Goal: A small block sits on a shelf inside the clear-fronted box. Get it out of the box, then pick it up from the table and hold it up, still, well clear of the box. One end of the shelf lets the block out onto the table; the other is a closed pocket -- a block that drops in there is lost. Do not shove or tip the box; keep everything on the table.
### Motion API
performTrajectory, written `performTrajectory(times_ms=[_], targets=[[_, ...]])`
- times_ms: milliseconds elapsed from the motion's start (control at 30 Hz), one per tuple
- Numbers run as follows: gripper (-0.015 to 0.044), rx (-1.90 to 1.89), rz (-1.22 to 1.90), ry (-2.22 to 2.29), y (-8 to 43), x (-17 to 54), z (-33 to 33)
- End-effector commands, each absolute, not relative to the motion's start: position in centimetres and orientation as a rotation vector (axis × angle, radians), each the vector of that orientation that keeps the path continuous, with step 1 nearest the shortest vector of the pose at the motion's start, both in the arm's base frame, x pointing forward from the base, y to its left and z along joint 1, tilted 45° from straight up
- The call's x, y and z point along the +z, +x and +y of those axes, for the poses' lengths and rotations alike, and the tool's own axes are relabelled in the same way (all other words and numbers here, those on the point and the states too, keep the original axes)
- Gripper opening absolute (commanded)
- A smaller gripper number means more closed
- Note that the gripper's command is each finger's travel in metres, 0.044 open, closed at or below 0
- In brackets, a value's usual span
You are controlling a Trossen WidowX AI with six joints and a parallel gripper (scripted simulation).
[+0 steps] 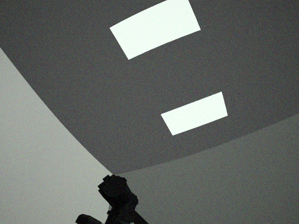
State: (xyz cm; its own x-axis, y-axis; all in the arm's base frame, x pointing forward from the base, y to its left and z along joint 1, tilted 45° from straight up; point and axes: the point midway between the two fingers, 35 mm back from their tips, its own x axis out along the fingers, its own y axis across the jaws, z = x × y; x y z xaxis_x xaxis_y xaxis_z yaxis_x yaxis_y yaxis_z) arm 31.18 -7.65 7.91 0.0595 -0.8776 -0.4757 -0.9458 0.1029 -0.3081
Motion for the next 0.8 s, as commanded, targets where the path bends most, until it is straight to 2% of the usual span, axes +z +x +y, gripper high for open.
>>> performTrajectory(times_ms=[0, 400, 767], targets=[[0.0285, -0.128, 1.698, -1.5, 30.8, 8.4, -8.0], [0.0285, -0.928, 1.089, -0.326, 29.6, 9.3, -9.0], [0.0285, -1.259, 0.488, 0.64, 28.8, 10.3, -9.5]])
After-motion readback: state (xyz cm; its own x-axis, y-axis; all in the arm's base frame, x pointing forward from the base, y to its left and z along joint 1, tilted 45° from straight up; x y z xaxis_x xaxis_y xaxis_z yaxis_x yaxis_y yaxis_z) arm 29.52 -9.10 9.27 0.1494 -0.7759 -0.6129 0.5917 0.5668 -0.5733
